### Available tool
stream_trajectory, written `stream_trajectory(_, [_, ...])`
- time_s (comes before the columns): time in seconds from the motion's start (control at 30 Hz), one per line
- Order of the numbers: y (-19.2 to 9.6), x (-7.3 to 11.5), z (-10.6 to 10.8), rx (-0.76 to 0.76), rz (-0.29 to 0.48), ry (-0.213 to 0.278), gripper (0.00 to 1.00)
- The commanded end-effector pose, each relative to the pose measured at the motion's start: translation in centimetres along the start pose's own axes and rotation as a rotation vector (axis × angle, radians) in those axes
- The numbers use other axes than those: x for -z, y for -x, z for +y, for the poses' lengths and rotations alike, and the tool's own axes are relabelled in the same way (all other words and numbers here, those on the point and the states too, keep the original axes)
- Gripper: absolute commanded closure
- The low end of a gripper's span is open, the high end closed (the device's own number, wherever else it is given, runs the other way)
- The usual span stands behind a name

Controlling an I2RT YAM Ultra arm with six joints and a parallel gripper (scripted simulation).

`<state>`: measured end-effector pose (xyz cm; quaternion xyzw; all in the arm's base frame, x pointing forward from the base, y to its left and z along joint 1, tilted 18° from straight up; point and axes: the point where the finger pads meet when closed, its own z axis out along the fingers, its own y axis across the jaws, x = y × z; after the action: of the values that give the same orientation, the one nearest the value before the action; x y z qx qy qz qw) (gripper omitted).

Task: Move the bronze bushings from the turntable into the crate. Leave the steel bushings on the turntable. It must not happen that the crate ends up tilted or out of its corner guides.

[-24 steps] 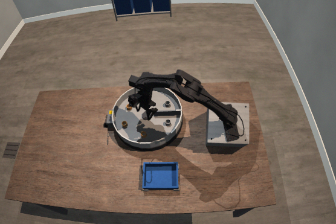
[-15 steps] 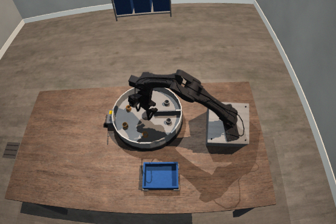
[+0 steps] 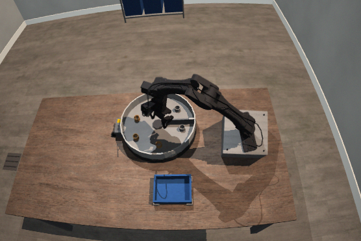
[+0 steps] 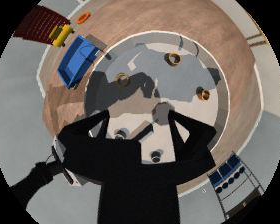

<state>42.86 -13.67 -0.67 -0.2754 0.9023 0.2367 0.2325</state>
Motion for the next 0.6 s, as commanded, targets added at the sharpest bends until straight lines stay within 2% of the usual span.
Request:
stream_trajectory(0.0, [-2.8,5.5,3.2,0.012,0.167,-0.076,0.00])
stream_trajectory(0.03, [-2.8,5.5,3.2,0.012,0.167,-0.076,0.00])
stream_trajectory(0.1, [-4.8,7.5,5.4,0.018,0.269,-0.096,0.00])
stream_trajectory(0.13, [-4.8,7.5,5.4,0.018,0.269,-0.096,0.00])
stream_trajectory(0.23, [-6.5,9.2,7.4,0.024,0.356,-0.108,0.00])
stream_trajectory(0.4, [-6.6,9.2,7.7,0.030,0.367,-0.107,0.00])
stream_trajectory(0.43, [-7.1,8.5,7.3,0.021,0.372,-0.089,0.00])
stream_trajectory(0.5, [-7.1,8.4,7.2,0.021,0.372,-0.091,0.00])
stream_trajectory(0.53, [-7.0,8.5,7.1,0.024,0.370,-0.095,0.00])
stream_trajectory(0.57, [-6.4,9.0,6.4,0.037,0.363,-0.120,0.00])
